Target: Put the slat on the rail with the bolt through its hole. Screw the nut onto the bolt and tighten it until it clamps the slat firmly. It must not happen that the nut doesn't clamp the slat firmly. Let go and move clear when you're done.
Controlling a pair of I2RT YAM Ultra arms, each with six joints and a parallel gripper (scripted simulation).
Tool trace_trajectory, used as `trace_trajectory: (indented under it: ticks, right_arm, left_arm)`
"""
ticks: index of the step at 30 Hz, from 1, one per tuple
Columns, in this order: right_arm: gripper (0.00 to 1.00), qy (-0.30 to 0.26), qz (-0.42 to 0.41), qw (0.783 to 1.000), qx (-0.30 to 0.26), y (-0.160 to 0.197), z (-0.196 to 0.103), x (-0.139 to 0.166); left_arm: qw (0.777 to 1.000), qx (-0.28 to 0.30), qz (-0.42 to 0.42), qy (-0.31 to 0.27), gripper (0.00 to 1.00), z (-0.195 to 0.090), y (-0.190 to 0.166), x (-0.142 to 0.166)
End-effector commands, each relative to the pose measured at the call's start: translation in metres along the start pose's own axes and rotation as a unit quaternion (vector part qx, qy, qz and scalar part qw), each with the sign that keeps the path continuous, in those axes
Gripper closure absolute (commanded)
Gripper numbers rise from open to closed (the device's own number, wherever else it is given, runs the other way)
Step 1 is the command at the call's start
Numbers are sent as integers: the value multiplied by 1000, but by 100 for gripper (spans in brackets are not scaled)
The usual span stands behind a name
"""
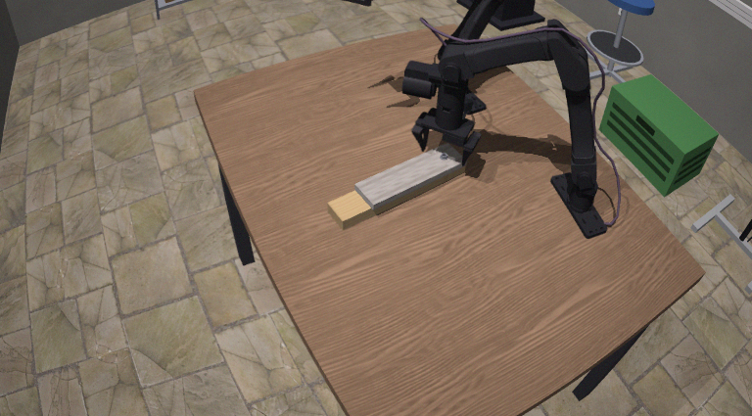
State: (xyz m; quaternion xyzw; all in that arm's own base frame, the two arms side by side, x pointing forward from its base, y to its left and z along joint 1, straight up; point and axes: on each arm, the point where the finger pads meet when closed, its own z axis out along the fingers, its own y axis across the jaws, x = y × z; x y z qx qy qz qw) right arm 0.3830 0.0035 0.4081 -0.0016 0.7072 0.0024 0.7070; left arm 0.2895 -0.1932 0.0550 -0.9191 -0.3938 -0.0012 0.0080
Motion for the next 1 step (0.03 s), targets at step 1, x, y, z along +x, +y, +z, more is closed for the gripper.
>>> trace_trajectory:
  ticks: [1]
  right_arm:
    - [0, -6, 0, 1000, 0, 0, -1, -5]
  left_arm:
    - [1000, -6, 0, 1, 0, -3, 2, 0]
